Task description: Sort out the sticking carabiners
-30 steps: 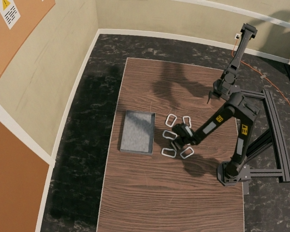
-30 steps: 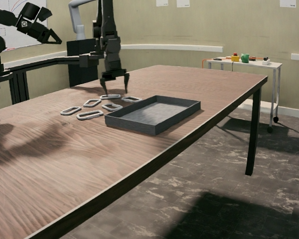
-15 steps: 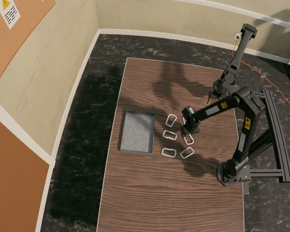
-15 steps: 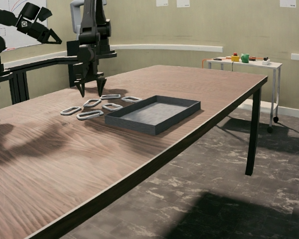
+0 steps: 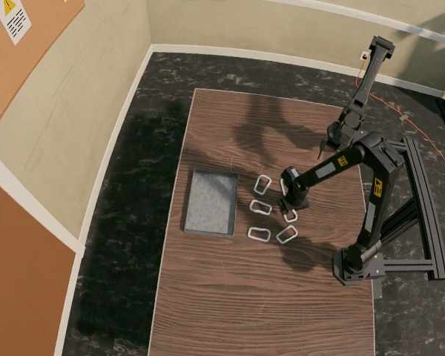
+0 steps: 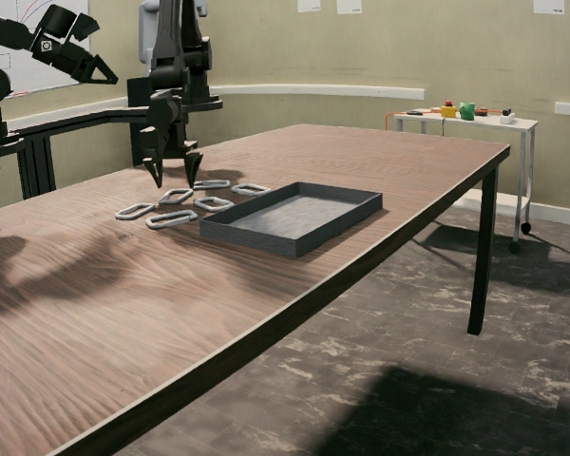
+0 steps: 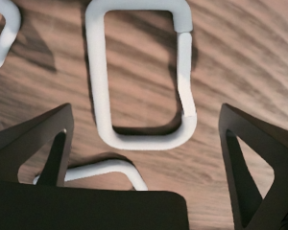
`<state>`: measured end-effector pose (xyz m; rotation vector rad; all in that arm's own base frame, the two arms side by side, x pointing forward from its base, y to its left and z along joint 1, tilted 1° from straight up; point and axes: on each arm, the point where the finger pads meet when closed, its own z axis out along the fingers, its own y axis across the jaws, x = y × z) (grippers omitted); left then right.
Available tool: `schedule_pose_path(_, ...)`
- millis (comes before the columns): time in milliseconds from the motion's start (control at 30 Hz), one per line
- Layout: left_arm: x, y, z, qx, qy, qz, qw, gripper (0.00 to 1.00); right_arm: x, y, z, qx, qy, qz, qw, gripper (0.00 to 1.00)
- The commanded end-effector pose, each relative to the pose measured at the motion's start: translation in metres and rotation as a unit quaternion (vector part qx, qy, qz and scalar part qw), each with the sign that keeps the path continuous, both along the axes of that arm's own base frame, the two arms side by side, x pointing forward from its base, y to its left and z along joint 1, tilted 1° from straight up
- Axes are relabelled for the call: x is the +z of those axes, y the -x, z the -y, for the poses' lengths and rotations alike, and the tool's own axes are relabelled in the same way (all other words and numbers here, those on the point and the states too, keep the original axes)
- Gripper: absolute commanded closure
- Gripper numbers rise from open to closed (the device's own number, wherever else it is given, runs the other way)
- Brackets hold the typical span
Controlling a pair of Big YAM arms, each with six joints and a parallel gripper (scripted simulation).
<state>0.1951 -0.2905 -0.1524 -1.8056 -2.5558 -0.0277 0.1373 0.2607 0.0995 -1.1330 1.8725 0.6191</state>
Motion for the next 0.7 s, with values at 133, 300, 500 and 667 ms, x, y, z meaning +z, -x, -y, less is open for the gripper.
schedule_pose_path(133,-0.007,-0.007,0.021,-0.010,0.013,0.008,1.000,0.17,0.009,-0.003,-0.005,-0.001,-0.007,0.004,1.000,0.00)
schedule_pose_path(300,-0.010,-0.010,0.025,-0.010,0.018,0.011,1.000,0.17,0.009,-0.003,-0.005,-0.001,-0.007,0.004,1.000,0.00)
schedule_pose_path(500,-0.015,-0.011,0.026,-0.010,0.021,0.013,1.000,0.17,0.009,-0.003,-0.005,-0.001,-0.007,0.004,1.000,0.00)
schedule_pose_path(667,-0.015,-0.012,0.026,-0.008,0.021,0.013,1.000,0.39,0.009,-0.003,-0.005,-0.001,-0.007,0.004,1.000,0.00)
